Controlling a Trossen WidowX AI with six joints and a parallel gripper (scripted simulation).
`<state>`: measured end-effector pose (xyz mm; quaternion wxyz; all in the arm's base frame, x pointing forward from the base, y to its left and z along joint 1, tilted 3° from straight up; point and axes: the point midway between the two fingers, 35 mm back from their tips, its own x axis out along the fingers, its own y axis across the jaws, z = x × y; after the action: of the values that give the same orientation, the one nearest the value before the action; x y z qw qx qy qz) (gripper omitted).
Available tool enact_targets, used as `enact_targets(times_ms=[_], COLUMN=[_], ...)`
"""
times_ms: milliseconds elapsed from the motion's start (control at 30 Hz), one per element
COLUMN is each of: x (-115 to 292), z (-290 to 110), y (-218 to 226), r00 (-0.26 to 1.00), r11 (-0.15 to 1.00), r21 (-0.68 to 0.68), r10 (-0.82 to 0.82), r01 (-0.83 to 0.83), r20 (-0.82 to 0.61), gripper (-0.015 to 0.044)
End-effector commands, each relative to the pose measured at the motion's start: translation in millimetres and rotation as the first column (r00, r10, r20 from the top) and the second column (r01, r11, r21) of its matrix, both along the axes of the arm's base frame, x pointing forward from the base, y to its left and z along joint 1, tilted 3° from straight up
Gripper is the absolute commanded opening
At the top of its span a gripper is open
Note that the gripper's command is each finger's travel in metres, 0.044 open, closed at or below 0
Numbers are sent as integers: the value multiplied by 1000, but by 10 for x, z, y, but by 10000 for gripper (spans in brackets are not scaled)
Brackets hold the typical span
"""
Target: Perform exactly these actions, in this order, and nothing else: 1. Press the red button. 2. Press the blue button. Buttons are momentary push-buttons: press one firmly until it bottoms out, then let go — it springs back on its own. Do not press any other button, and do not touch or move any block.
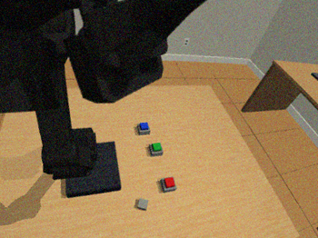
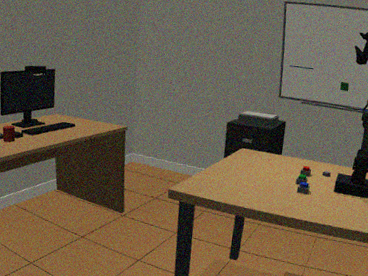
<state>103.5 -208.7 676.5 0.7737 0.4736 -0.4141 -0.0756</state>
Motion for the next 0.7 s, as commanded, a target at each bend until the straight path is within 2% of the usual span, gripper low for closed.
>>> enact_targets(times_ms=[0, 133, 233, 333, 500, 667], x=[-22, -312, -356, -317, 80, 780], z=[24, 392, 498, 574, 471, 68], y=[32, 742, 1109, 1628, 2578, 3262], r00=[1000, 987, 978, 963, 942, 927], r11=[1000, 948, 895, 795, 537, 265], r21=[-14, -278, -394, -544, -791, -946], r10=[-8, -138, -183, -233, -306, -367], r01=[8, 154, 210, 267, 292, 187], r20=[4, 78, 105, 132, 140, 81], gripper=[400, 400, 400, 400, 400, 400])
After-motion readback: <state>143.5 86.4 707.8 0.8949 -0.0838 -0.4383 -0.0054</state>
